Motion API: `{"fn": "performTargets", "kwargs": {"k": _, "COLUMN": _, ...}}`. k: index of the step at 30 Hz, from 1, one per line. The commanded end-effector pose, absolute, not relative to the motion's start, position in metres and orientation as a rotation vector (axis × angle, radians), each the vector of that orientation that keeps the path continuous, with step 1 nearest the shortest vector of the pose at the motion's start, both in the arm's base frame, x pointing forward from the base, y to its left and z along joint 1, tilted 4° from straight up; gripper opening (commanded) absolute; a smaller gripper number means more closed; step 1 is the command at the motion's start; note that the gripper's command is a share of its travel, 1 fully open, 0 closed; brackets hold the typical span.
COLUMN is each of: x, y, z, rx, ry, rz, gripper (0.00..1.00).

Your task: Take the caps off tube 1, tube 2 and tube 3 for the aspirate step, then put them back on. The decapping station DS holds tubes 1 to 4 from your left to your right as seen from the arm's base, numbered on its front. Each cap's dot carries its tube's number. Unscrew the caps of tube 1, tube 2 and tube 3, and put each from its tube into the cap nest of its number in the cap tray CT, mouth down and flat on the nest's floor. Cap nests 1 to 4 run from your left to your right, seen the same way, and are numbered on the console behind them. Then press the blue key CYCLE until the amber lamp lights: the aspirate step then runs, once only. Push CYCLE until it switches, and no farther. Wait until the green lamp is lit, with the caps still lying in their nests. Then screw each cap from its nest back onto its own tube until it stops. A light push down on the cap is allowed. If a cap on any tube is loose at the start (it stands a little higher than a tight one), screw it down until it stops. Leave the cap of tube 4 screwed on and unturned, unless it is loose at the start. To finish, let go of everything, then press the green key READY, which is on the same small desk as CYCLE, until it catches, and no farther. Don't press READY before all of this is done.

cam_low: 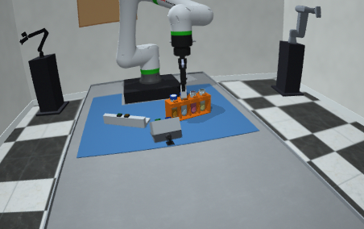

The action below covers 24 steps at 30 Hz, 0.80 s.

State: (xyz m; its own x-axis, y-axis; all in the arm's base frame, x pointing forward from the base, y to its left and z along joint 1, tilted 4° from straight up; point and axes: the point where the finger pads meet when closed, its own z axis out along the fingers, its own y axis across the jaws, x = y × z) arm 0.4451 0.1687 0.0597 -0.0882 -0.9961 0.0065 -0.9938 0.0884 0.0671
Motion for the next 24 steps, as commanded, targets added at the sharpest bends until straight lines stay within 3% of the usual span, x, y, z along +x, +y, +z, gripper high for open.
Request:
{"fn": "performTargets", "kwargs": {"k": 1, "x": 0.4453, "y": 0.1687, "z": 0.0599, "rx": 2.032, "ry": -2.325, "rz": -0.048, "gripper": 0.35}}
{"fn": "performTargets", "kwargs": {"k": 2, "x": 0.4453, "y": 0.1687, "z": 0.0599, "rx": 2.032, "ry": -2.325, "rz": -0.048, "gripper": 0.35}}
{"fn": "performTargets", "kwargs": {"k": 3, "x": 0.4453, "y": 0.1687, "z": 0.0599, "rx": 2.032, "ry": -2.325, "rz": -0.048, "gripper": 0.00}}
{"fn": "performTargets", "kwargs": {"k": 17, "x": 0.4453, "y": 0.1687, "z": 0.0599, "rx": 2.032, "ry": -2.325, "rz": -0.048, "gripper": 0.00}}
{"fn": "performTargets", "kwargs": {"k": 24, "x": 0.4453, "y": 0.1687, "z": 0.0601, "rx": 2.410, "ry": -1.939, "rz": -0.062, "gripper": 0.00}}
